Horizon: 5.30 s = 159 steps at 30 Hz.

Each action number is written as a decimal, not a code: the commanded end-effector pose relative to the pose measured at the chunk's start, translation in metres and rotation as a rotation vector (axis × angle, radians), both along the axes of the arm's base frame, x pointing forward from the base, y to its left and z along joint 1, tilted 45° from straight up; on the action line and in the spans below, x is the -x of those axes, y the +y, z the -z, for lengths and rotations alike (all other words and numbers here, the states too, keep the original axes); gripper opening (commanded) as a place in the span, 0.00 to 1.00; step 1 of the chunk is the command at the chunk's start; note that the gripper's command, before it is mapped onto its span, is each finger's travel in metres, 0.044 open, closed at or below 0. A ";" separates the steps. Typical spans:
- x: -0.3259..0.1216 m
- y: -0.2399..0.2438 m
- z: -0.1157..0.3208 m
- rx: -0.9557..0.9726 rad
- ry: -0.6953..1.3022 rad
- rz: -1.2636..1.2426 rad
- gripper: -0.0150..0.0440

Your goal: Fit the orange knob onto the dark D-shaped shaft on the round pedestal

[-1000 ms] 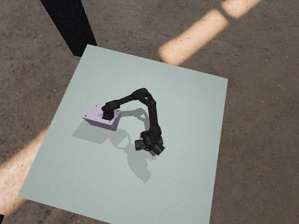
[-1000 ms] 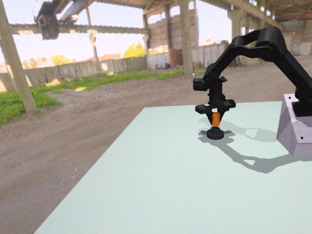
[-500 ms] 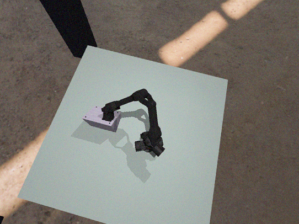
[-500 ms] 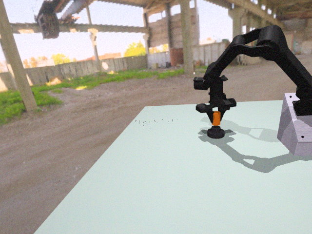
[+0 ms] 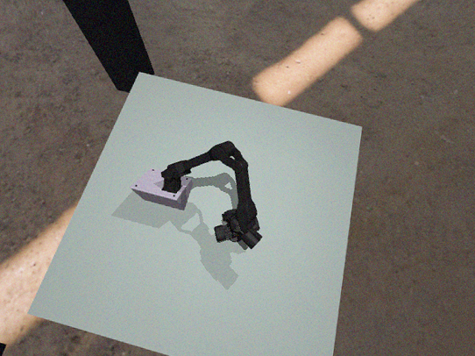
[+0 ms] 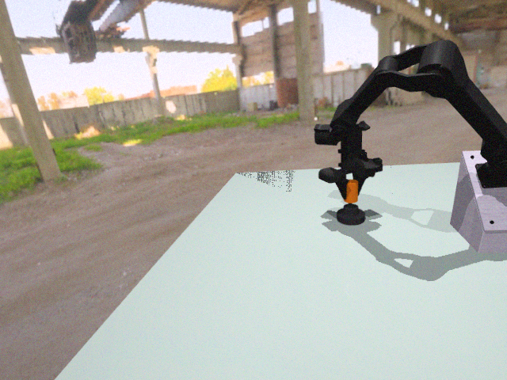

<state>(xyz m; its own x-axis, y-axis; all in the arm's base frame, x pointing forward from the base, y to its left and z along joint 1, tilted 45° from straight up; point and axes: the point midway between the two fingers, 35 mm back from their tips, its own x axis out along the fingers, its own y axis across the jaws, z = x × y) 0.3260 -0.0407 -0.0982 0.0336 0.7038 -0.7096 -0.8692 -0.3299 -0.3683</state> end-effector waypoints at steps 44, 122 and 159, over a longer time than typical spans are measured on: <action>0.000 -0.001 -0.001 0.005 -0.151 -0.149 0.25; -0.001 0.000 0.000 -0.066 1.313 1.323 0.25; 0.000 0.003 0.002 -0.076 1.534 1.545 0.25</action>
<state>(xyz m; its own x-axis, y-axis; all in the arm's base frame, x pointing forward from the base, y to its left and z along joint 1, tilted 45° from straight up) 0.3256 -0.0389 -0.1004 0.0344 0.7038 -0.7096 0.0859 0.7053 0.7037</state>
